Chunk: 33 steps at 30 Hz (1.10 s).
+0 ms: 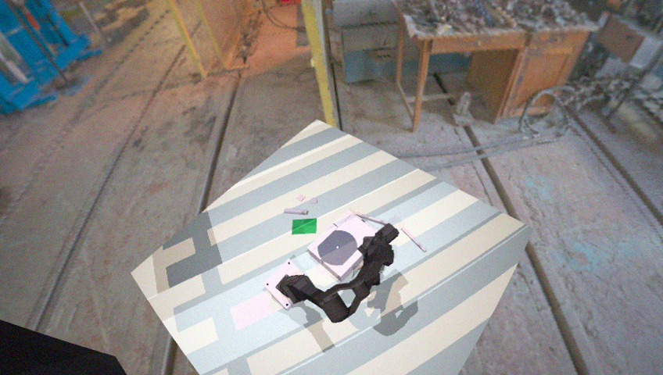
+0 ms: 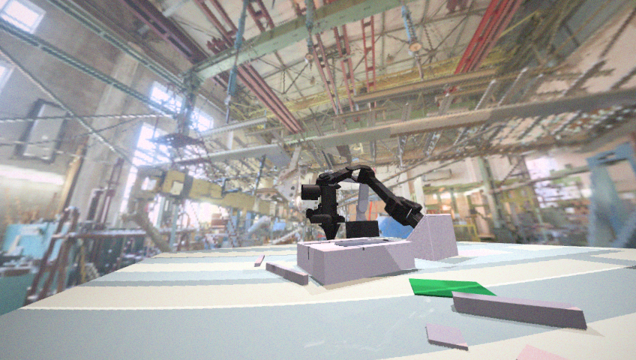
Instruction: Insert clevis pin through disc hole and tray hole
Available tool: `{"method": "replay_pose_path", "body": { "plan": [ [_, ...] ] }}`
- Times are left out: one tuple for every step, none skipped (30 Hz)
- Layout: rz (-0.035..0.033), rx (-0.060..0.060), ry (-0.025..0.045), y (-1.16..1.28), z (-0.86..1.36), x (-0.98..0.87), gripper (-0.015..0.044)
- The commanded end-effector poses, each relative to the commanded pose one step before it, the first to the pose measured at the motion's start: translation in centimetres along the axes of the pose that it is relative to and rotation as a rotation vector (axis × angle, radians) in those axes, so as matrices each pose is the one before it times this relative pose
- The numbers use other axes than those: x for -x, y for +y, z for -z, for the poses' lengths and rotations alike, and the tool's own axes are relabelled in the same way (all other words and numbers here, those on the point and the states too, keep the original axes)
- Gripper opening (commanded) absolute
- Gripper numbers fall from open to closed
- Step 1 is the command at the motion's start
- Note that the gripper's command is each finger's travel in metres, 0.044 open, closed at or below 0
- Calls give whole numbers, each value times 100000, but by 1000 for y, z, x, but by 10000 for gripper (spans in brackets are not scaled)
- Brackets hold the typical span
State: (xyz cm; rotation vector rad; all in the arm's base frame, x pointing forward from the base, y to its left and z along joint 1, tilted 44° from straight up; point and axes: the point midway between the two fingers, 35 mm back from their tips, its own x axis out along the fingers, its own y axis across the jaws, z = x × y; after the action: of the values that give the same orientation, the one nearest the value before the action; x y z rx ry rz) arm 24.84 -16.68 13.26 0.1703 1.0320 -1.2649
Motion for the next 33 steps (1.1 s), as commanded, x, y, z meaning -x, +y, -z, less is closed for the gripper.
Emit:
{"method": "replay_pose_path", "body": {
  "plan": [
    [-155, 535, 185, 45, 100, -675, 0],
    [5, -1, -7, 1, 1, -166, 0],
    [5, -1, -7, 1, 1, -166, 0],
    [5, -1, -7, 1, 1, -166, 0],
    [5, -1, -7, 1, 1, -166, 0],
    [5, -1, -7, 1, 1, -166, 0],
    [5, -1, -7, 1, 1, -166, 0],
    [5, -1, -7, 1, 1, -166, 0],
    [5, 0, -7, 1, 1, -166, 0],
    [5, 0, -7, 1, 1, -166, 0],
    [5, 0, -7, 1, 1, -166, 0],
    [5, 0, -7, 1, 1, -166, 0],
    [5, 0, -7, 1, 1, -166, 0],
    [5, 0, -7, 1, 1, -166, 0],
    [5, 0, -7, 1, 1, -166, 0],
    [5, 0, -7, 1, 1, -166, 0],
    [5, 0, -7, 1, 1, -166, 0],
    [5, 0, -7, 0, 1, -146, 0],
    [6, 1, -7, -1, 1, -143, 0],
    [6, 1, -8, -2, 2, -143, 0],
    [7, 1, -9, -3, 2, -141, 0],
    [6, 1, -8, -3, 2, -110, 0],
    [4, 1, -5, -2, 1, -67, 0],
    [1, 0, -2, -1, 0, -23, 0],
    [0, 0, 0, 0, 0, 0, 0],
    [0, 0, 0, 0, 0, 0, 0],
    [0, 0, 0, 0, 0, 0, 0],
    [0, 0, 0, 0, 0, 0, 0],
    [0, 0, 0, 0, 0, 0, 0],
    [0, 0, 0, 0, 0, 0, 0],
    [0, 0, 0, 0, 0, 0, 0],
    [0, 0, 0, 0, 0, 0, 0],
    [0, 0, 0, 0, 0, 0, 0]
  ]
}}
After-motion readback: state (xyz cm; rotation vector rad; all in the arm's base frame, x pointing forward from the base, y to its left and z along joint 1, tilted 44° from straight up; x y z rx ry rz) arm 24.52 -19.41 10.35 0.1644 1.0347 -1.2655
